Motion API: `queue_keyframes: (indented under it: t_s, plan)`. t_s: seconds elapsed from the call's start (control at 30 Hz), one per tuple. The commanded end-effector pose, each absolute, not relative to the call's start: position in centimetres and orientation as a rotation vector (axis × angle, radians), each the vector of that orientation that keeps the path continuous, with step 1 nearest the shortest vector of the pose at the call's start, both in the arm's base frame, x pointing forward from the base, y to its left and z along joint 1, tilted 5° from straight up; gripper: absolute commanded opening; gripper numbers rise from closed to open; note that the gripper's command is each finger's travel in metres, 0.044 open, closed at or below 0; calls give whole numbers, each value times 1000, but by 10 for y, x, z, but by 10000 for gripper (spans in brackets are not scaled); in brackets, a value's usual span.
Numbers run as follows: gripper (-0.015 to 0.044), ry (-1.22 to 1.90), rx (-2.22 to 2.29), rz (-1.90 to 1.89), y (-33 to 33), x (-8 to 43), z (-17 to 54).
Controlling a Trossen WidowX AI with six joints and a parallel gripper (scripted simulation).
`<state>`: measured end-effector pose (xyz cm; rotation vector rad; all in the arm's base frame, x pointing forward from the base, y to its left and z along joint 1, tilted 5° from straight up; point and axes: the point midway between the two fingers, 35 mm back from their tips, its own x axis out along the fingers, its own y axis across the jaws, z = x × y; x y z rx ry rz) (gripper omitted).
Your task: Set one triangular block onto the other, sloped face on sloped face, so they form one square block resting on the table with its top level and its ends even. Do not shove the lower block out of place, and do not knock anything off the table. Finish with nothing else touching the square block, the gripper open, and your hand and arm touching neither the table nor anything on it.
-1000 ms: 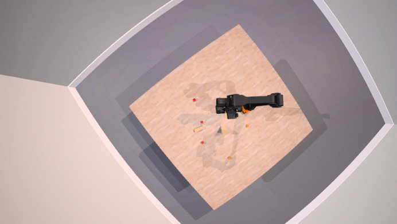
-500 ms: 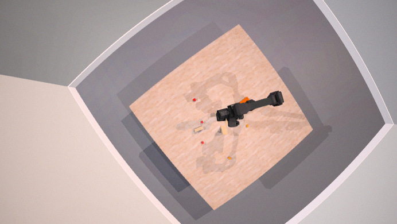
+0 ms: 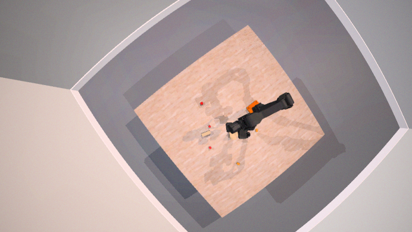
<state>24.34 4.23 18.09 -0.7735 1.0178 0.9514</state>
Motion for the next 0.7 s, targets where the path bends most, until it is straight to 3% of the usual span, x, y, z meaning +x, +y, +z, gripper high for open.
queue_keyframes:
  t_s: [0.0, 0.67]
  plan:
    - [0, 1025, -769, 950, 46, 247, 169]
    - [0, 1023, -768, 950, 65, 265, 97]
